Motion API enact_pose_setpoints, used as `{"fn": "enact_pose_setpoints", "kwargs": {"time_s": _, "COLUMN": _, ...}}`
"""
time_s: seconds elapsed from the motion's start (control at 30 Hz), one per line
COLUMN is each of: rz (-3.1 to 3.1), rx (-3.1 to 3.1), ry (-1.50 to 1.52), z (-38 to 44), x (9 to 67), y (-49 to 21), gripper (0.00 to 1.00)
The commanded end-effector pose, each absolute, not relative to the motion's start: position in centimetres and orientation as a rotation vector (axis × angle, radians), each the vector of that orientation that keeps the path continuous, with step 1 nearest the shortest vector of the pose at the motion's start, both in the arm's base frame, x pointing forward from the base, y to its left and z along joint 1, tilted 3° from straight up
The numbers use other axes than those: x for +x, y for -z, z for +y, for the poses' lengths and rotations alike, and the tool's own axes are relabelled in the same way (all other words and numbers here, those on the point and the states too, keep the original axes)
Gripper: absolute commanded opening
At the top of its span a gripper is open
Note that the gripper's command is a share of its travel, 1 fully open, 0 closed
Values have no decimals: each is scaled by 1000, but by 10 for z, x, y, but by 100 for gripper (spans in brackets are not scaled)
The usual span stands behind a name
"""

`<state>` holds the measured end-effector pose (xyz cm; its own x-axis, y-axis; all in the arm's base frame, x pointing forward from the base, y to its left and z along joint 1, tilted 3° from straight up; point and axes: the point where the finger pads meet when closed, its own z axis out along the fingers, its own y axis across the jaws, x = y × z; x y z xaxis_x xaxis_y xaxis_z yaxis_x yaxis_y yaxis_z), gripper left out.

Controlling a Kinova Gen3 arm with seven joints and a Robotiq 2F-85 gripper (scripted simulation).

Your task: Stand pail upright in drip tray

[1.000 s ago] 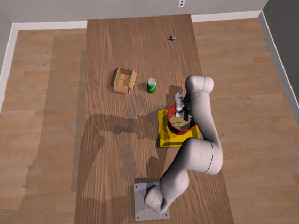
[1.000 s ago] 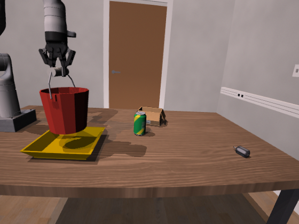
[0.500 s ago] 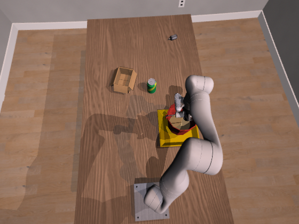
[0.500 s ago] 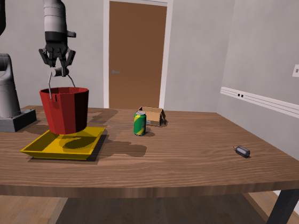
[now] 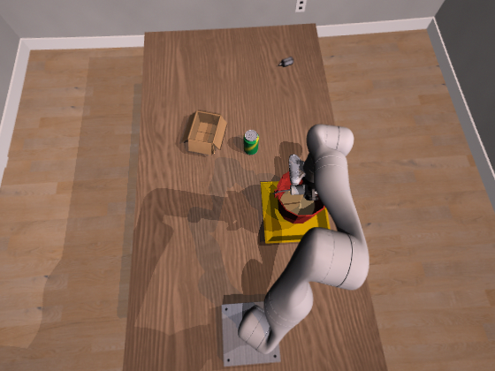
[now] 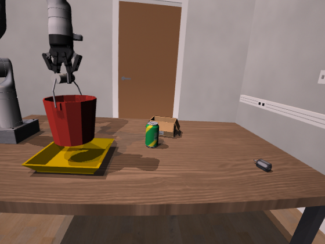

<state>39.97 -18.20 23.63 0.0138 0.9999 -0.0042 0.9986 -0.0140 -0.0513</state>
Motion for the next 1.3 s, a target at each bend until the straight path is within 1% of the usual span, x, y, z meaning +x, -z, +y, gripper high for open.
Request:
{"fn": "enact_pose_setpoints", "kwargs": {"time_s": 0.0, "rz": -2184, "rx": -2214, "ry": -60, "z": -182, "x": 400, "y": -237, "gripper": 10}}
{"fn": "enact_pose_setpoints", "kwargs": {"time_s": 1.27, "rz": -2183, "rx": -2214, "ry": -60, "z": -182, "x": 400, "y": -230, "gripper": 10}}
